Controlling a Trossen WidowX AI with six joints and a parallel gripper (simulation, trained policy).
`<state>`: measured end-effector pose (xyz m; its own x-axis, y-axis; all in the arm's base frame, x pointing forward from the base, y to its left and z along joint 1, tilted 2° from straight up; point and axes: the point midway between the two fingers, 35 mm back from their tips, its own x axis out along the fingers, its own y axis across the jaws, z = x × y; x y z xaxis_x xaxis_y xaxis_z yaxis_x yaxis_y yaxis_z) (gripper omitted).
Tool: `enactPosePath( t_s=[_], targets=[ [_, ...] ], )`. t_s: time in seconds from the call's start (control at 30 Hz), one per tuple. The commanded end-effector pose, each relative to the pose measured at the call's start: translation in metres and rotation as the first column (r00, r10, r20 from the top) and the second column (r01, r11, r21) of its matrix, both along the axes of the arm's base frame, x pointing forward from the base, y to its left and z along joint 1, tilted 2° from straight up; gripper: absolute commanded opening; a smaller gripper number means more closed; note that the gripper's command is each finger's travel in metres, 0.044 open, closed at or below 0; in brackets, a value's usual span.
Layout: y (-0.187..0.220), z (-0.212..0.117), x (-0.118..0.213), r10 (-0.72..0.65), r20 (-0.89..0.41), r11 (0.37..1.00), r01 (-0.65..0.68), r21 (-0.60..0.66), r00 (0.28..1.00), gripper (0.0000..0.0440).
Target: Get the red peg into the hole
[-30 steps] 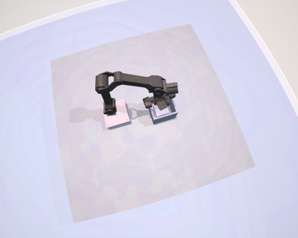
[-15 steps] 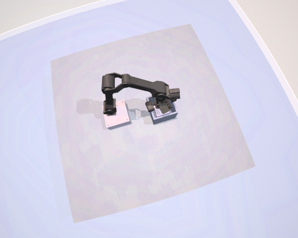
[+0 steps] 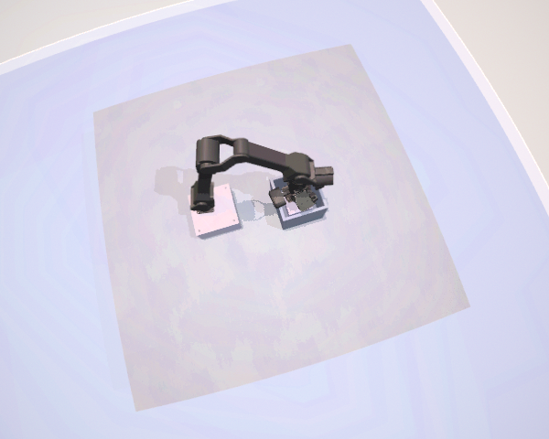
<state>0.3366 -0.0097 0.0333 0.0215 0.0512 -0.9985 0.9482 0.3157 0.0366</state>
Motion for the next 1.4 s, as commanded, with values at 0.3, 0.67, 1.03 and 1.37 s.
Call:
enactPosePath(
  t_s=[0.3,0.67,1.03,1.37],
  targets=[
    [0.021,0.010,-0.011,-0.033,-0.069,0.993,0.041,0.111,0.997,0.0056],
    [0.035,0.010,-0.020,-0.057,-0.117,0.986,0.075,0.151,0.991,0.0043],
    [0.043,0.011,-0.023,-0.071,-0.135,0.985,0.090,0.144,0.988,0.0090],
    [0.052,0.017,-0.030,-0.080,-0.175,0.983,0.107,0.152,0.981,0.0064]
  ],
)
